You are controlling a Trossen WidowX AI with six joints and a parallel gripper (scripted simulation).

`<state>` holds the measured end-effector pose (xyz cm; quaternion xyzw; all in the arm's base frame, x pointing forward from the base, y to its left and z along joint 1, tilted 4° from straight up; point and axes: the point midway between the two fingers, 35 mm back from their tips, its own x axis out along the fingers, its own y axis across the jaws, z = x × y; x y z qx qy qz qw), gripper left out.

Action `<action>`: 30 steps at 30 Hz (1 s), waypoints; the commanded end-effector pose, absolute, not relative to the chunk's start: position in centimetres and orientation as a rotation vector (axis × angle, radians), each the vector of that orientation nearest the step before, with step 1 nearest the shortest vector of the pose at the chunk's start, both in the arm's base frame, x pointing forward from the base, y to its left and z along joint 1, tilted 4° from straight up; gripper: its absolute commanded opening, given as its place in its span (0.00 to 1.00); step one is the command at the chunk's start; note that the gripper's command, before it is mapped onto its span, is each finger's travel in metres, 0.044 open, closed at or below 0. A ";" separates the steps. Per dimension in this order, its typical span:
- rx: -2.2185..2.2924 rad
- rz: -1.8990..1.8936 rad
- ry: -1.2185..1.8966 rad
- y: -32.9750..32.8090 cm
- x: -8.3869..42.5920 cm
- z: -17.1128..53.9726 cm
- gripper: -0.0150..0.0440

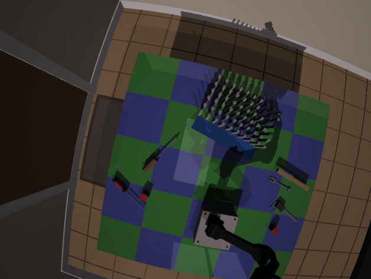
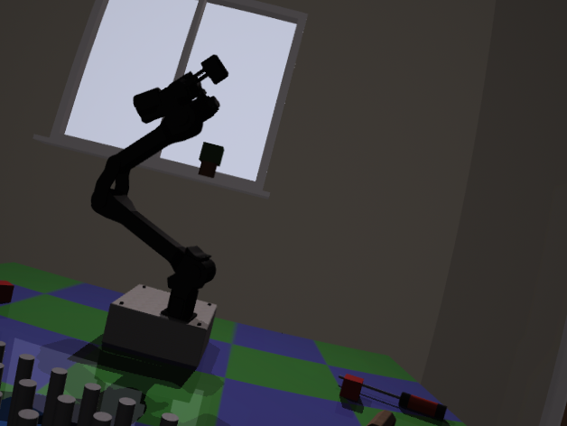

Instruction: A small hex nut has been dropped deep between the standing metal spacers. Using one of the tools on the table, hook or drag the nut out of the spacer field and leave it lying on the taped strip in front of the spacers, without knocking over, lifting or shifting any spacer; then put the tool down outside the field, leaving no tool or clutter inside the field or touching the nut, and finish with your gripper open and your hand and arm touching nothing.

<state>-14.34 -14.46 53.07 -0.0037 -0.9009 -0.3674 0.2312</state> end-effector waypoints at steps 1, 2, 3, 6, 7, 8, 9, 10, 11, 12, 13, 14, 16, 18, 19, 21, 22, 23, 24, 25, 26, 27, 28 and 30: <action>-0.014 -0.998 -2.478 -14.3 -14.3 53.2 0.98; -0.025 -0.963 -2.479 -14.0 -14.3 53.5 1.00; -0.044 -0.905 -2.481 -13.3 -14.3 54.0 1.00; -0.126 -0.677 -2.486 -9.3 -14.0 55.5 1.00; -0.154 -0.602 -2.482 -7.8 -13.8 55.9 1.00; -0.182 -0.529 -2.474 -6.3 -13.5 56.2 1.00; -0.210 -0.457 -2.462 -4.8 -13.2 56.5 1.00; -0.237 -0.386 -2.447 -3.3 -12.8 56.7 1.00; -0.263 -0.320 -2.428 -1.8 -12.3 56.9 1.00; -0.288 -0.255 -2.407 -0.4 -11.8 57.1 1.00; -0.313 -0.192 -2.382 1.0 -11.3 57.2 1.00; -0.337 -0.132 -2.355 2.3 -10.6 57.3 1.00; -0.383 -0.016 -2.291 5.0 -9.2 57.3 1.00; -0.425 0.090 -2.217 7.6 -7.6 57.2 1.00; -0.444 0.140 -2.176 8.9 -6.7 57.1 1.00; -0.479 0.228 -2.093 11.1 -4.8 56.7 1.00; -0.494 0.266 -2.051 12.2 -3.8 56.4 1.00; -0.508 0.302 -2.009 13.1 -2.8 56.2 1.00; -0.522 0.336 -1.965 14.1 -1.8 55.9 1.00; -0.534 0.368 -1.919 15.0 -0.8 55.5 1.00; -0.545 0.398 -1.873 15.8 0.3 55.1 1.00; -0.555 0.426 -1.825 16.6 1.4 54.7 1.00; -0.564 0.451 -1.777 17.4 2.6 54.3 1.00; -0.578 0.496 -1.677 18.7 4.9 53.3 1.00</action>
